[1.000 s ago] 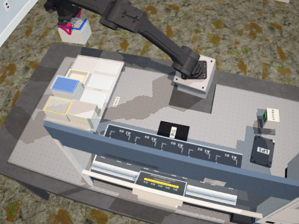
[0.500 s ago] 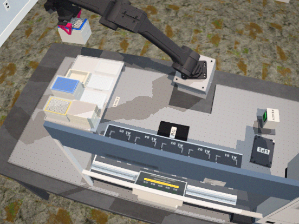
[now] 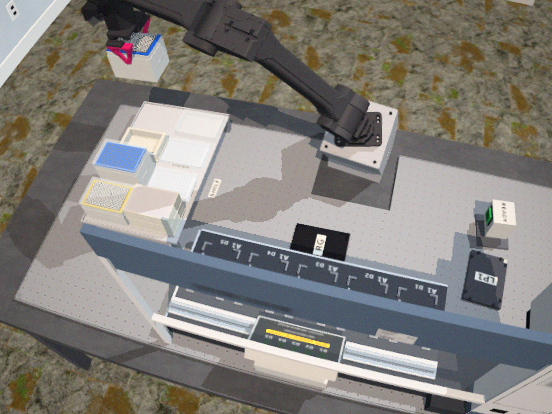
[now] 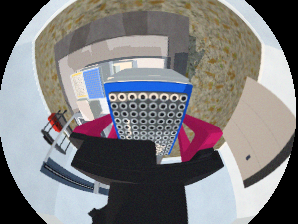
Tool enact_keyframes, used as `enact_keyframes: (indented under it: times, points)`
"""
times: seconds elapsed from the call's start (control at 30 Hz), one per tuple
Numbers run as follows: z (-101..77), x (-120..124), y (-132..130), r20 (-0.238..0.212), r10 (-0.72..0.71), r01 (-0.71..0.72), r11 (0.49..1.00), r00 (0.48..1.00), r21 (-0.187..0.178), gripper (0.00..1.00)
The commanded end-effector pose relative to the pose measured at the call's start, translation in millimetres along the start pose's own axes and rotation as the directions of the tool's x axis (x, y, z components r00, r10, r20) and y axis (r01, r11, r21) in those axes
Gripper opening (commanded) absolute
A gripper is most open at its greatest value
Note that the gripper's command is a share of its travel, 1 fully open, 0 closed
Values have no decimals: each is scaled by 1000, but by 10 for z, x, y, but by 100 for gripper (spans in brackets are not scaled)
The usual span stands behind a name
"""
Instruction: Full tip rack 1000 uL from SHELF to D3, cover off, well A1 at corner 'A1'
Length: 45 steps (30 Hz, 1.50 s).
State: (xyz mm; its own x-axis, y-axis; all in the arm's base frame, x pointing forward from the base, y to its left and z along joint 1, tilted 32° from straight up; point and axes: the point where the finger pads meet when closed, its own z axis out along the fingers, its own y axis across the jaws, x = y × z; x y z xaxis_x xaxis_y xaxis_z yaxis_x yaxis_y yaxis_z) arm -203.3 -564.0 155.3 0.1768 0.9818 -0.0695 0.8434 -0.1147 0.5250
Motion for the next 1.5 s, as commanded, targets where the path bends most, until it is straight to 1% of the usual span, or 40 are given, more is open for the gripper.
enact_keyframes:
  times: [0.0, 1.43, 1.47]
  points:
    - [-494, -134, -18, 92, -32, 29, 999, 995, 31, 0]
    - [-494, -134, -18, 92, -32, 29, 999, 995, 31, 0]
    - [-346, 23, -64, 71, -17, 16, 1000, 997, 22, 0]
